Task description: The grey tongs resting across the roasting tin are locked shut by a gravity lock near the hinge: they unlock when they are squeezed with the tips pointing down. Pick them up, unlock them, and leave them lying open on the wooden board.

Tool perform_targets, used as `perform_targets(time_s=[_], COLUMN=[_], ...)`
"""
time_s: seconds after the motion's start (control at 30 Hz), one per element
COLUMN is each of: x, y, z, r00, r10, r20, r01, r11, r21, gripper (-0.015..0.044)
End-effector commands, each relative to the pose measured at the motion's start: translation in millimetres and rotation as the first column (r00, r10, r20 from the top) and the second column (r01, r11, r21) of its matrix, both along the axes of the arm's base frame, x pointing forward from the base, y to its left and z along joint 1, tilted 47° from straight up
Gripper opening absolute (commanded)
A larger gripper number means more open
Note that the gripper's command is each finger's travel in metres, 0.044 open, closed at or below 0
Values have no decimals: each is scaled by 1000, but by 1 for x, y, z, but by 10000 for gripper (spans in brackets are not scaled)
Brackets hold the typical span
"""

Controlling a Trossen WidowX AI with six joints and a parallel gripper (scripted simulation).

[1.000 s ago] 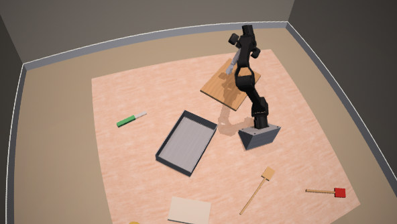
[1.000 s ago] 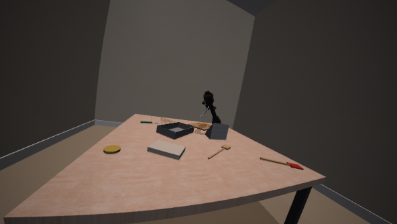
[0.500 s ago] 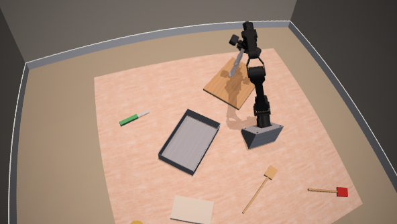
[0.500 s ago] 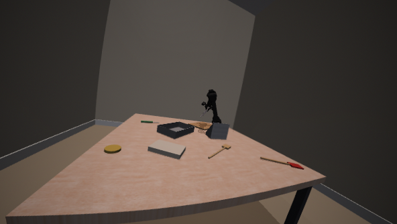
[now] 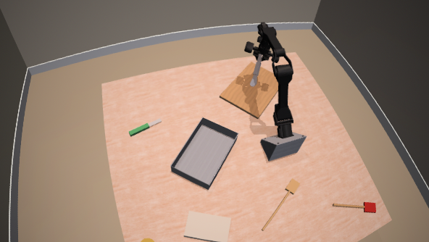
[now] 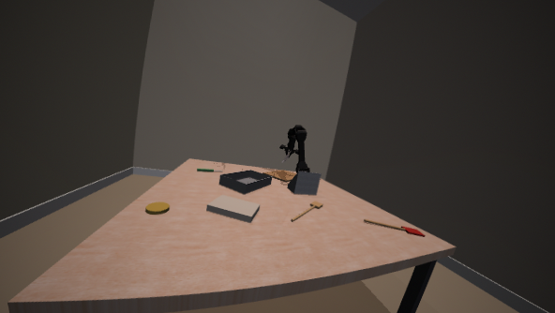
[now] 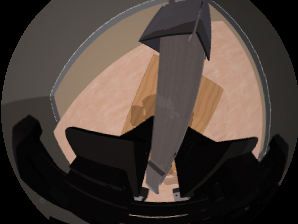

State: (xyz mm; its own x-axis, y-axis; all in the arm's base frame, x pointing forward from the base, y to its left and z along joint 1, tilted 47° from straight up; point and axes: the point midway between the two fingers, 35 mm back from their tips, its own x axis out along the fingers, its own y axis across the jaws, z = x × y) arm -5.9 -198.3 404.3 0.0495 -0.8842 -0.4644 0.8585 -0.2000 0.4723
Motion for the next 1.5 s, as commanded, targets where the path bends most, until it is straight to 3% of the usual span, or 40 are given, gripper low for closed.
perform_targets(time_s=[0.0,0.37,1.47], x=[4,15,17], y=[1,6,-27], z=[-3,-16,-38], r00=[999,978,978], r10=[30,144,146], r20=[-41,-149,-150], r01=[-27,-107,-108], r11=[998,966,966], r21=[57,234,236], gripper=[-150,-150,-150])
